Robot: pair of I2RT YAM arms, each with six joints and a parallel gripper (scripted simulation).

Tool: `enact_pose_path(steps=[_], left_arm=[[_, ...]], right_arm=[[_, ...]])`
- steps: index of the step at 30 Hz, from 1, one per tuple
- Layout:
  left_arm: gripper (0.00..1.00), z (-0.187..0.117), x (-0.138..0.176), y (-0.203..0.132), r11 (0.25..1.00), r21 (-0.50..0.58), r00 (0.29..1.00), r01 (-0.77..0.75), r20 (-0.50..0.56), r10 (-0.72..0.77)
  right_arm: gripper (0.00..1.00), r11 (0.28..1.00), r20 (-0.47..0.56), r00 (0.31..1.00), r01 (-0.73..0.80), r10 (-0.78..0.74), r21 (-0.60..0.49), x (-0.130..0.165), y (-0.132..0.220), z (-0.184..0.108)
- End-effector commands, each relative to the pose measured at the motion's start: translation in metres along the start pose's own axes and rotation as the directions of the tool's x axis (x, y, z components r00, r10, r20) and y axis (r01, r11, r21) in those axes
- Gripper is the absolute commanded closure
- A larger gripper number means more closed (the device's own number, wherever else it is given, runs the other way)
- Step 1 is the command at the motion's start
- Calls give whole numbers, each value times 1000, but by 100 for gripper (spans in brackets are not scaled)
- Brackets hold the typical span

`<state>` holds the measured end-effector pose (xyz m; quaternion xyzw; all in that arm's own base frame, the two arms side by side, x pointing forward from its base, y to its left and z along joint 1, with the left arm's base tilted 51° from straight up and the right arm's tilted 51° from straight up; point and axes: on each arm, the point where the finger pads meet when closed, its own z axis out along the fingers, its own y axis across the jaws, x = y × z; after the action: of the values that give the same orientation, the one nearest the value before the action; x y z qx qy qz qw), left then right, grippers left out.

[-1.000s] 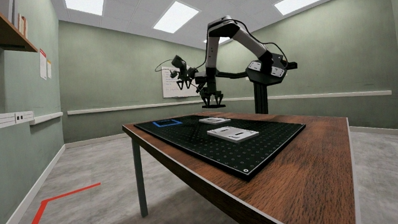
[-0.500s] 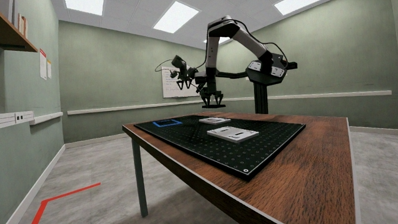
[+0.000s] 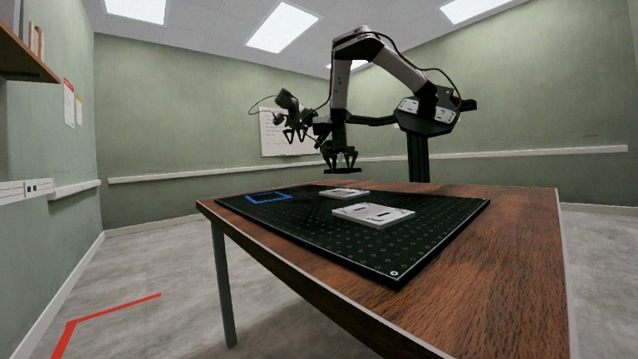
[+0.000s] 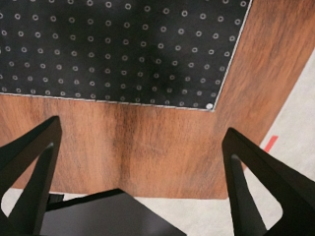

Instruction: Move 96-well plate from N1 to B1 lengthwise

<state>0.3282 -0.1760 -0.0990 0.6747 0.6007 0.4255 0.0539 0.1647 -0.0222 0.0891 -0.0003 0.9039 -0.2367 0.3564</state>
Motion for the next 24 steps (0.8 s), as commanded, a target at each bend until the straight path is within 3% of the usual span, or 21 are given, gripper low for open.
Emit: enact_pose_path(steps=[1, 3, 24], left_arm=[[100, -5, -17, -1, 999, -26, 999, -27, 32, 28], [100, 12, -3, 1, 1000, 2, 1000, 4, 6, -4], [100, 44, -1, 3, 1000, 3, 1000, 3, 7, -3]], right_arm=[[0, 1000, 12, 1000, -12, 12, 1, -7, -2, -5], [0, 1000, 12, 1000, -12, 12, 1, -7, -2, -5], [0, 1000, 12, 1000, -12, 12, 1, -7, -2, -5]])
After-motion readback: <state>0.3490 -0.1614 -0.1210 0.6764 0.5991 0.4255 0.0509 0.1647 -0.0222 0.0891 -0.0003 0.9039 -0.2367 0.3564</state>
